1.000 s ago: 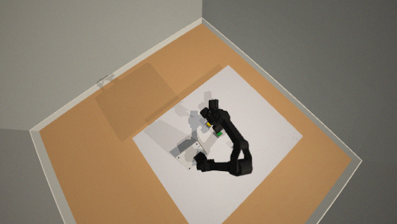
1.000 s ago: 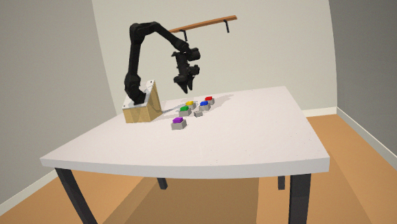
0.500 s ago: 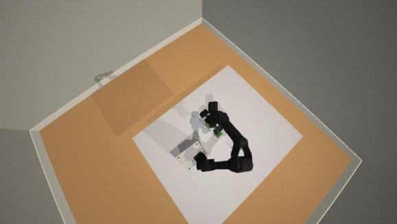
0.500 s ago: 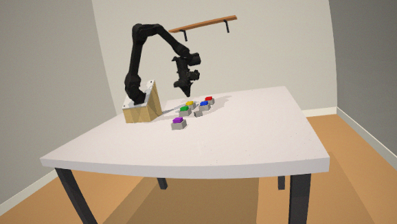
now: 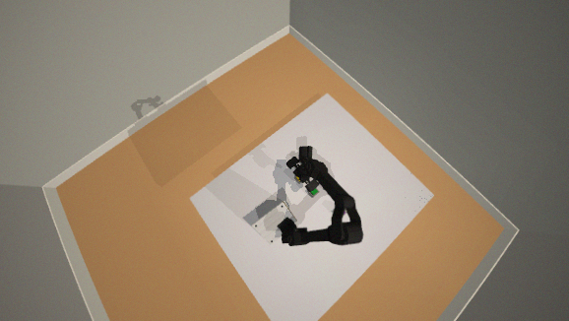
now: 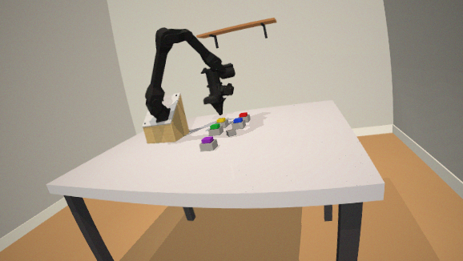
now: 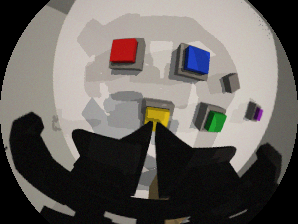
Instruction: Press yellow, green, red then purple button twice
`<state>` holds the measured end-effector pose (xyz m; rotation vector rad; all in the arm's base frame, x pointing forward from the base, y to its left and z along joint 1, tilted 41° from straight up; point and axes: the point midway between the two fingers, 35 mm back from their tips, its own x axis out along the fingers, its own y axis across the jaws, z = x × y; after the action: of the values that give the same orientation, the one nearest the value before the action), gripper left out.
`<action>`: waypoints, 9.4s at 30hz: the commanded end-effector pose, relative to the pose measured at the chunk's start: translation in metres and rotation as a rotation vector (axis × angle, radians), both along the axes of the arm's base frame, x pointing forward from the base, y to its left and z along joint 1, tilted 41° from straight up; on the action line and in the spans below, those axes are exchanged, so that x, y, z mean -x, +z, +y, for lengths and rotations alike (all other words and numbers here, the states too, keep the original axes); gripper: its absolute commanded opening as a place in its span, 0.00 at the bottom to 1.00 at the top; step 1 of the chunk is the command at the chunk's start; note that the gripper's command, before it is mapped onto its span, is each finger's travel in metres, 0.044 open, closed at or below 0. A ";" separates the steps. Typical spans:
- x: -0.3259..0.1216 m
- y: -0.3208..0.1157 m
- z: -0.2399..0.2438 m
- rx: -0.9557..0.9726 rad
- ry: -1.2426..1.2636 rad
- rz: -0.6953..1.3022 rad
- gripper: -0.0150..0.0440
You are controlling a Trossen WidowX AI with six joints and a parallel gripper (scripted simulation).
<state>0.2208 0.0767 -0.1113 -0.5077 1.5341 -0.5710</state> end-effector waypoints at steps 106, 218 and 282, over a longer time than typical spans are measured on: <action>-0.002 0.050 -0.100 0.018 0.001 0.012 0.29; -0.090 -0.055 0.020 0.010 0.001 0.004 0.29; -0.038 0.191 -0.215 0.026 0.001 0.010 0.29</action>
<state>0.2608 -0.1320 0.0873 -0.5219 1.5396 -0.5893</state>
